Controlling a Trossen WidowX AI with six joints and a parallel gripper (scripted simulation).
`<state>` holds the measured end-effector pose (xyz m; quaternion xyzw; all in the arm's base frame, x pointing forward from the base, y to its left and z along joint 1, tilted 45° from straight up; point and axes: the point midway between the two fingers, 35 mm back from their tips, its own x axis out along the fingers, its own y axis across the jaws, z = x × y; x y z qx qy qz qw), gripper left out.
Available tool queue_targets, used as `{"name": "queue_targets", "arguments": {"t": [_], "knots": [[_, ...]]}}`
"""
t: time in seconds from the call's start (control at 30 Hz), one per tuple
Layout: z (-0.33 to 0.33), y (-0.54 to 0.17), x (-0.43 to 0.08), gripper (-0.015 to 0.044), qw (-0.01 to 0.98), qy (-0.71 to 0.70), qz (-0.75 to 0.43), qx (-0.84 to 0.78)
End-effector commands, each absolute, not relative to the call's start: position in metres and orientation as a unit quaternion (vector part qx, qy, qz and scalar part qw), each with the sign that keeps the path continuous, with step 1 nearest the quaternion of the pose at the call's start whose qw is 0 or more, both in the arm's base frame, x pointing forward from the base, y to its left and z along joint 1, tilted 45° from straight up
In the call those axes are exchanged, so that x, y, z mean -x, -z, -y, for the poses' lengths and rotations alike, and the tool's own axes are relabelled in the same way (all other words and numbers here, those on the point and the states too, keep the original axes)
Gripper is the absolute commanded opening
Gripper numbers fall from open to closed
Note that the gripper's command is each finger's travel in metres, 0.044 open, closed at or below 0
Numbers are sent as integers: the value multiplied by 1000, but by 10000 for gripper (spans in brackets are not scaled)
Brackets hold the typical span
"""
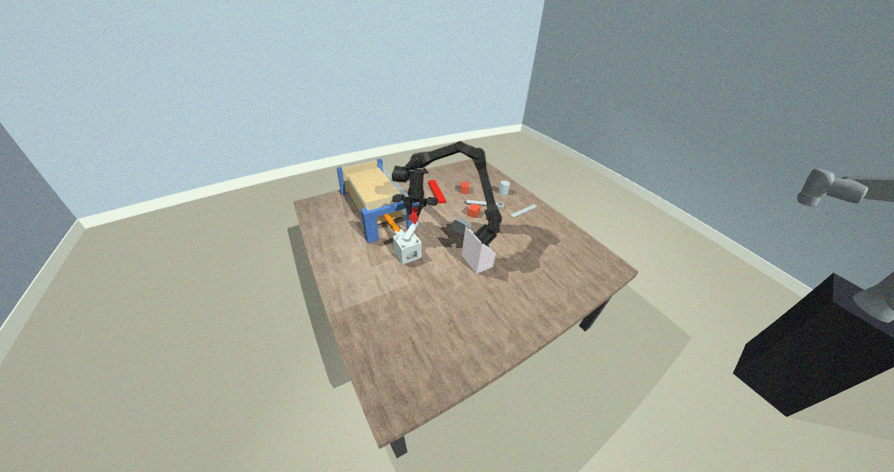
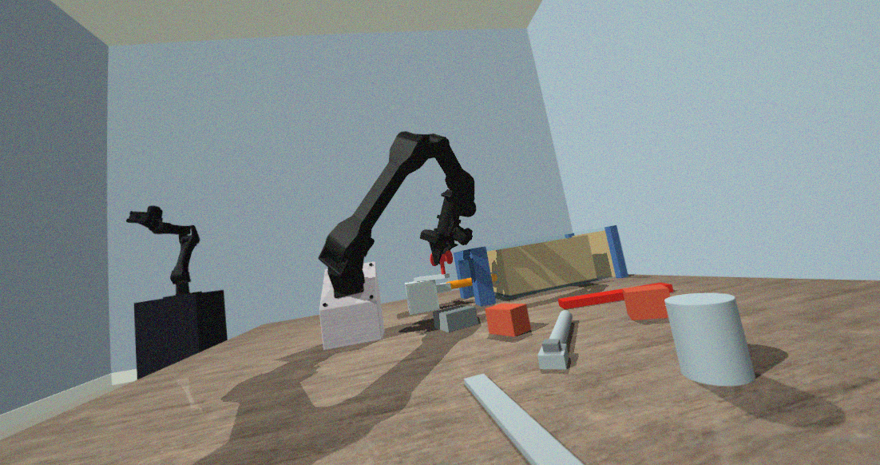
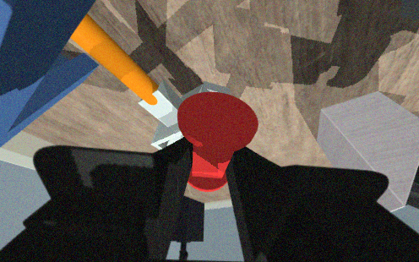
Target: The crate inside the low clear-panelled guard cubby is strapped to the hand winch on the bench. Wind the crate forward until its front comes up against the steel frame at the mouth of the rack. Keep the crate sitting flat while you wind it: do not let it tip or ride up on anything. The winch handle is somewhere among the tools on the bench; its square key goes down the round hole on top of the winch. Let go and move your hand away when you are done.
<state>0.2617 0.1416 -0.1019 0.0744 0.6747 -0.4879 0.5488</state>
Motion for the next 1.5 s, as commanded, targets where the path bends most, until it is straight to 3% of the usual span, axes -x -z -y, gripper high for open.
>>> {"name": "queue_targets", "arguments": {"t": [0.0,1.47], "knots": [[-148,112,-273,0,556,481,-673,-83],[-196,158,-294,0,556,480,-673,-85]]}}
